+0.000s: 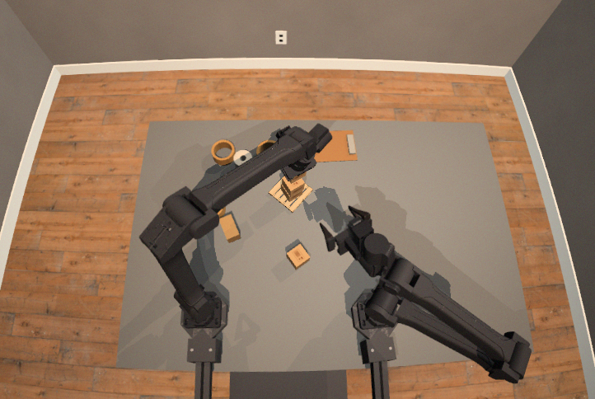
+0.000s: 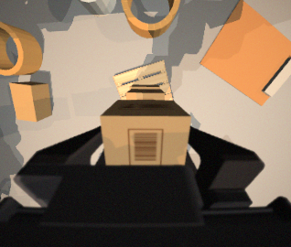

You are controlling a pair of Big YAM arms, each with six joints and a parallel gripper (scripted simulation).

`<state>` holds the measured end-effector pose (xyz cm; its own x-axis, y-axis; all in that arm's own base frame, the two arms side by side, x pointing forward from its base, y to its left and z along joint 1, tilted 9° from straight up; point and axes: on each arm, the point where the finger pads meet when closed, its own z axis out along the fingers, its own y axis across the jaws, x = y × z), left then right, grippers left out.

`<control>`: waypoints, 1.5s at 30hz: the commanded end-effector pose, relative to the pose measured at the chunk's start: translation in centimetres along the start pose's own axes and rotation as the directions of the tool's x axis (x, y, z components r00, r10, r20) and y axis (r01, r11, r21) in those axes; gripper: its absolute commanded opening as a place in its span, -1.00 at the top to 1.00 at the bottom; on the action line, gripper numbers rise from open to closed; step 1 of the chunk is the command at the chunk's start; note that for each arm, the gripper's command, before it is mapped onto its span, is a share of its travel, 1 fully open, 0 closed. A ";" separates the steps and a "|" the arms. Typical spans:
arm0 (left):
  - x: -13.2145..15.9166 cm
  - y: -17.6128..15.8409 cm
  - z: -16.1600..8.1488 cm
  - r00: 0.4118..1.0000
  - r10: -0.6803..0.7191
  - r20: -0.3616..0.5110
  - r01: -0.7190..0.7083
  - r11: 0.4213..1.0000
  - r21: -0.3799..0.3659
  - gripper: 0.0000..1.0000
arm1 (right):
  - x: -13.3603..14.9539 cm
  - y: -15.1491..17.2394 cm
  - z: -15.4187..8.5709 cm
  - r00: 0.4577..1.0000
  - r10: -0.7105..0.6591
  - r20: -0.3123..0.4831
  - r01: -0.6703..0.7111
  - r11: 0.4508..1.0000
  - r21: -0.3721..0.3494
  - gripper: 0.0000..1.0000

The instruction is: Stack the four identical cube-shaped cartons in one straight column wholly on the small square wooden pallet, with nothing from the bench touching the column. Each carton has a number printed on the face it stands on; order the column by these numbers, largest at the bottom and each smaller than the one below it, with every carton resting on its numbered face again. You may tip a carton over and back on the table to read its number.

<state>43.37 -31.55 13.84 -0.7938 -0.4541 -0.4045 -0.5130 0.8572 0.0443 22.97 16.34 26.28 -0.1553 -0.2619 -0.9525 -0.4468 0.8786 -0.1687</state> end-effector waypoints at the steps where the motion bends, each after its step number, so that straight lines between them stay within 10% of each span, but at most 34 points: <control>1: 0.1 -1.2 0.5 1.000 -0.002 0.005 0.002 1.000 0.016 -0.09 | -3.0 -0.6 -0.6 0.999 0.024 0.043 -0.024 1.000 0.007 -1.00; 45: 1.1 0.1 5.8 1.000 -0.005 0.002 0.005 1.000 0.007 -0.09 | -3.0 -0.6 -0.6 0.999 0.024 0.043 -0.024 1.000 0.007 -1.00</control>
<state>43.54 -31.31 9.19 -0.7921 -0.4520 -0.4101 -0.5055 0.8624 0.0257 22.97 16.34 26.28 -0.1553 -0.2619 -0.9525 -0.4468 0.8786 -0.1688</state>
